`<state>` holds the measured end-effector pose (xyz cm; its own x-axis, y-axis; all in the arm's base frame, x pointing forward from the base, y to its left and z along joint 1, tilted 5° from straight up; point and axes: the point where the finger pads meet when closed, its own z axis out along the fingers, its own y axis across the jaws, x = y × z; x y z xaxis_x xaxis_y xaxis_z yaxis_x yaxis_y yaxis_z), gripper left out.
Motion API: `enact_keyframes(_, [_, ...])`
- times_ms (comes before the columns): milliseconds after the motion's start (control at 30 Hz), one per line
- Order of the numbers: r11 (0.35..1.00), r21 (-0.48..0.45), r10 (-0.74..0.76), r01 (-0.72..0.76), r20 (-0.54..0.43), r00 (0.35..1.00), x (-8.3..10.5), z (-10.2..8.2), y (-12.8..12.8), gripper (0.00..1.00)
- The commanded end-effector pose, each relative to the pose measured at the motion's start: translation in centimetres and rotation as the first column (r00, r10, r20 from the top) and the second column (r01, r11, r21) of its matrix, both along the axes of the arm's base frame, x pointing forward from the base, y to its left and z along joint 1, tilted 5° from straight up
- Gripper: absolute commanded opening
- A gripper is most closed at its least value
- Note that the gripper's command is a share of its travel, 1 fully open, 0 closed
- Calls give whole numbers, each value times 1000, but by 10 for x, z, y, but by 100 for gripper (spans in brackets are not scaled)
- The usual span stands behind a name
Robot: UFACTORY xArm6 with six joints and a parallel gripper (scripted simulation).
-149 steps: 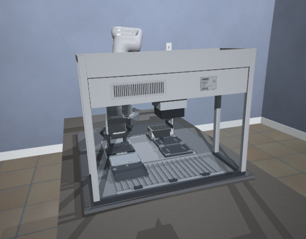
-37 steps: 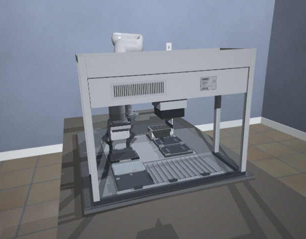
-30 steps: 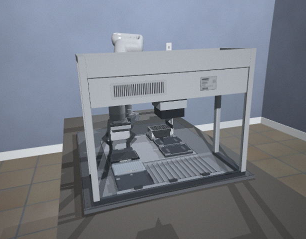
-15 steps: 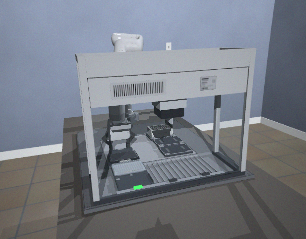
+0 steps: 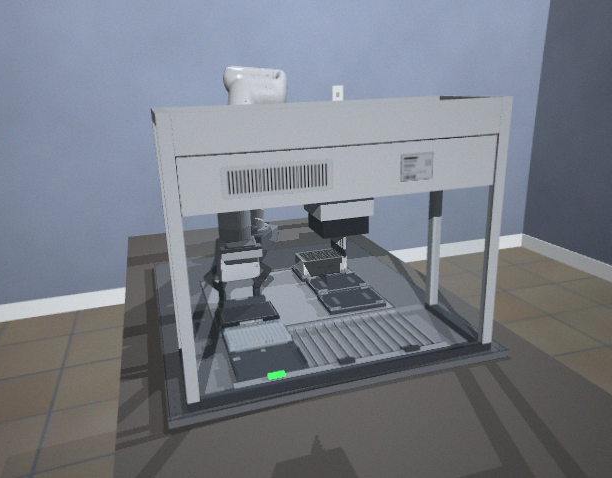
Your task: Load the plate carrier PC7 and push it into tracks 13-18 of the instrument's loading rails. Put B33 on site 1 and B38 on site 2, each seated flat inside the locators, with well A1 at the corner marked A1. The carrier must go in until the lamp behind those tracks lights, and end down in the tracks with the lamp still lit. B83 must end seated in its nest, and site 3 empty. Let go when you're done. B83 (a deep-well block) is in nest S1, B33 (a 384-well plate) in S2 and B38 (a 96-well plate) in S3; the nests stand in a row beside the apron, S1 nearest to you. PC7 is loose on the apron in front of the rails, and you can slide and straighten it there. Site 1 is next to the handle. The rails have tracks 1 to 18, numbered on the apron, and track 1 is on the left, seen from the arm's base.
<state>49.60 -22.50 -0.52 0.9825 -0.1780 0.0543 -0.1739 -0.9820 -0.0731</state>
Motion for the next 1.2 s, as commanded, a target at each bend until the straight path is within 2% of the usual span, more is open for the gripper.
enact_keyframes(0, [1000,-2,0,0,4,1000,1,2,-1,82])
enact_keyframes(1167, [1000,-2,0,0,4,1000,-6,3,0,82])
